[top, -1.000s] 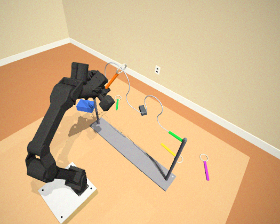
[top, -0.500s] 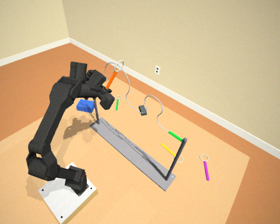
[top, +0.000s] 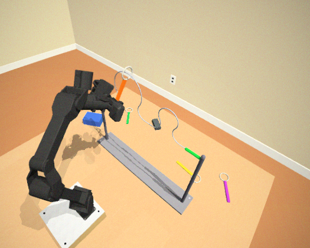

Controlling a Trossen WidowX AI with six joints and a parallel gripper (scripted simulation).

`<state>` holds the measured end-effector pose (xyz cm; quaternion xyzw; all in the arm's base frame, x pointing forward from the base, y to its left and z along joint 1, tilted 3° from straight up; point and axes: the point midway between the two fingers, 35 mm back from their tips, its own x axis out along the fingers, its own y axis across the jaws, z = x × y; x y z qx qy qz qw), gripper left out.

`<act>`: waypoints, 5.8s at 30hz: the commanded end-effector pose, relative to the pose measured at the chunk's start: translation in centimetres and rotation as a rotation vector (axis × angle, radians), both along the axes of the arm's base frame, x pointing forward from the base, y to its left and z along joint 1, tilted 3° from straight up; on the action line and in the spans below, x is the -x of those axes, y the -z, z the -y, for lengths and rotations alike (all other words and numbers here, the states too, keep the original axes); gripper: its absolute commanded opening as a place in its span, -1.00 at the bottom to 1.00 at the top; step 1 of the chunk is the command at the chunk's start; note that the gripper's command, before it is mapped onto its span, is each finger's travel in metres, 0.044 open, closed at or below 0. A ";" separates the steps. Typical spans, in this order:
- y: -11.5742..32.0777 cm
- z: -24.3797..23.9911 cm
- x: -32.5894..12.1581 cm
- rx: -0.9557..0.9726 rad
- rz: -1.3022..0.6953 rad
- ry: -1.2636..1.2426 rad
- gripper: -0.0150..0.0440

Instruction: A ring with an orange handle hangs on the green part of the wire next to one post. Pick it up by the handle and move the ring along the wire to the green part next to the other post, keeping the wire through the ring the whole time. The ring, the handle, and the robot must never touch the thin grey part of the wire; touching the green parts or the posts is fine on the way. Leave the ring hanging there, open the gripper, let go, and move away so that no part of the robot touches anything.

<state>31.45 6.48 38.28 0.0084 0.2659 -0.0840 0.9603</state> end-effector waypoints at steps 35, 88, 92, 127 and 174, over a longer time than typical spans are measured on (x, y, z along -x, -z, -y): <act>-0.3 1.5 0.1 0.494 -0.025 -0.022 -1.00; -1.8 3.0 0.1 1.150 -0.061 -0.049 -1.00; -1.9 3.0 0.1 1.200 -0.064 -0.051 -1.00; -3.3 3.3 0.0 1.640 -0.091 -0.068 -1.00; -2.1 4.2 0.1 1.920 -0.110 -0.074 -1.00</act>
